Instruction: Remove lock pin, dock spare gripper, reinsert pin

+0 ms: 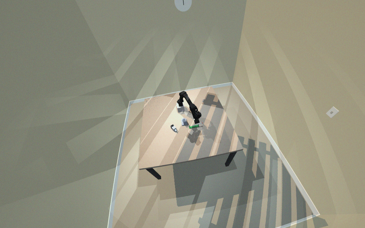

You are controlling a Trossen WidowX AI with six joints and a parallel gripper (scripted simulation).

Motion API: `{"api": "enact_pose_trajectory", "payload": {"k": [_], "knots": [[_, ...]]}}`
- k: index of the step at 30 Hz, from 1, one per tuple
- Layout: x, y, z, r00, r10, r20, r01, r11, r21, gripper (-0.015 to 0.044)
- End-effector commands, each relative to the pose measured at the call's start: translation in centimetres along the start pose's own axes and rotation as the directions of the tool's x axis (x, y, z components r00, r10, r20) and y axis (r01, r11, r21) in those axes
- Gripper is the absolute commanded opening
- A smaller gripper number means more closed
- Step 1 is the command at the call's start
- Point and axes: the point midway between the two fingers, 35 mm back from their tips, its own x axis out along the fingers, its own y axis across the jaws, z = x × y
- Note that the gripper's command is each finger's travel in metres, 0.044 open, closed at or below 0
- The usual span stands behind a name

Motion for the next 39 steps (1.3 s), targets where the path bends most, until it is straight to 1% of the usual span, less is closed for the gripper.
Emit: {"api": "enact_pose_trajectory", "payload": {"k": [1,8,39], "knots": [[4.1,0.8,-0.8,0.999,0.032,-0.016,-0.032,0.999,0.002,0.0180],[4.7,0.8,-1.0,0.999,0.032,-0.016,-0.032,0.999,0.002,0.0180],[9.7,0.8,-1.9,0.999,0.032,-0.016,-0.032,0.999,0.002,0.0180]]}}
